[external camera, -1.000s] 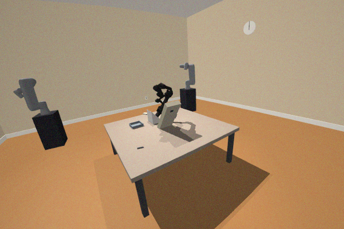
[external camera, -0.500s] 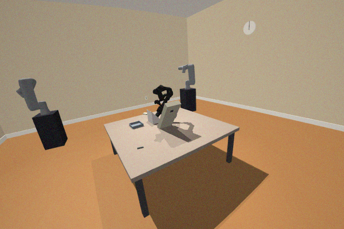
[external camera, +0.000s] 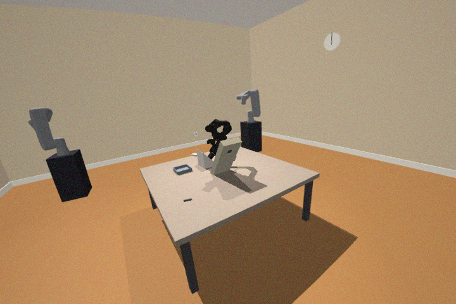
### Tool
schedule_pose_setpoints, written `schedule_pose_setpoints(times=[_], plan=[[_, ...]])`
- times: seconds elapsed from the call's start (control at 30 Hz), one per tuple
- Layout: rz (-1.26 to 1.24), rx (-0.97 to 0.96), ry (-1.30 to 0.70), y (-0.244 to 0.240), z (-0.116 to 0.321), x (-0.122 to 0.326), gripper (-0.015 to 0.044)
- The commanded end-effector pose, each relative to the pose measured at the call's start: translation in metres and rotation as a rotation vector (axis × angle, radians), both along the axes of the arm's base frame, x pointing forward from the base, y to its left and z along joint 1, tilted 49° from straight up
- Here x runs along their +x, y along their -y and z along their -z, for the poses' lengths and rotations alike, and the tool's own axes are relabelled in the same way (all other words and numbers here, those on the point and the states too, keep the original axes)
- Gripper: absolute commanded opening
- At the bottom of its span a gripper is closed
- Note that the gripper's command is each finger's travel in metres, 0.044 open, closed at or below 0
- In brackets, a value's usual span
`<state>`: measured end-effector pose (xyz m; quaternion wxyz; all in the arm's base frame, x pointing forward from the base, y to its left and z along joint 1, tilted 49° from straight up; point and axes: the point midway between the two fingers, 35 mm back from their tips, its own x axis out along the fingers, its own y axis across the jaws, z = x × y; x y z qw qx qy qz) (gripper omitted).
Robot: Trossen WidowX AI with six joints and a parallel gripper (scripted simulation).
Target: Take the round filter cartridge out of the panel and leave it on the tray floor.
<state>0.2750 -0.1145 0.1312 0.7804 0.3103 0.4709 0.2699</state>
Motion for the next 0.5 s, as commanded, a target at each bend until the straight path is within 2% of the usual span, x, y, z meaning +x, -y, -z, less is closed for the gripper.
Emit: schedule_pose_setpoints(times=[0.0, 0.47], plan=[[-0.001, 0.002, -0.003, -0.006, 0.004, 0.002, 0.0305], [-0.001, 0.003, -0.002, -0.022, 0.017, 0.011, 0.0305]])
